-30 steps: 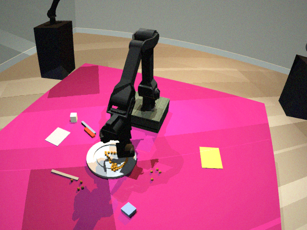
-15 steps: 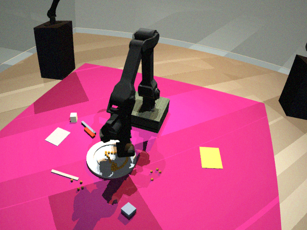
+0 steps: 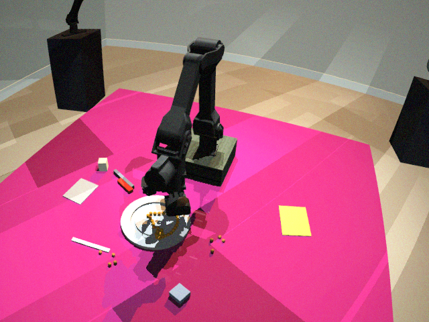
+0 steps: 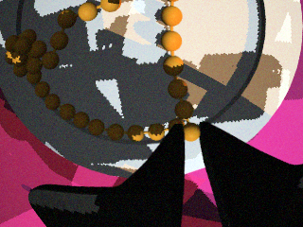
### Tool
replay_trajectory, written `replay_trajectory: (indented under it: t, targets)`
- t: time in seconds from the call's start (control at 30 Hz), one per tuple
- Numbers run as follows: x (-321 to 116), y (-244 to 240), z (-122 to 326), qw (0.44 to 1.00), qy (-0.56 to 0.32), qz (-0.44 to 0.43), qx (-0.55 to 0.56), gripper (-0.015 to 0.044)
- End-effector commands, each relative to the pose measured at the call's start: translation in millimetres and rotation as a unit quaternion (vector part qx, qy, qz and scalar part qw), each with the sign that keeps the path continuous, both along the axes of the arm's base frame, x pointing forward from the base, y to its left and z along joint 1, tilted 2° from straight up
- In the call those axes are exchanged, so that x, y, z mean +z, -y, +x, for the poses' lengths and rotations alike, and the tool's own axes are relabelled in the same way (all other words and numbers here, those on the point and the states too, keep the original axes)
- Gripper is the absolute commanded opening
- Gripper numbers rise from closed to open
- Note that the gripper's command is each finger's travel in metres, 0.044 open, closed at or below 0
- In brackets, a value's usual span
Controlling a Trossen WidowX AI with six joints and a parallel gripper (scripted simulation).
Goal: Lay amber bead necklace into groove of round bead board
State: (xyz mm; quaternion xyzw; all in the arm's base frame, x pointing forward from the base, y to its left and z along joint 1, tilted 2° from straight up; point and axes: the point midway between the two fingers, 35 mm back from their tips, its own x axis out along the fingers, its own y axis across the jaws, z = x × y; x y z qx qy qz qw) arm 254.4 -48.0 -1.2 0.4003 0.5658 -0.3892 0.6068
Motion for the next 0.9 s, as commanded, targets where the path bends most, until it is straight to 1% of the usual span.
replay_trajectory:
  t: [0.0, 0.13, 0.7, 0.87]
  targets:
    - [-3.5, -0.5, -0.7, 1.0, 0.001, 0.0, 0.002, 0.0]
    - [-7.6, -0.4, -0.5, 1.0, 0.001, 0.0, 0.002, 0.0]
    - [-2.9, -0.2, -0.8, 1.0, 0.0, 0.0, 0.0, 0.044]
    - [0.6, -0.2, -1.0, 1.0, 0.001, 0.0, 0.002, 0.044]
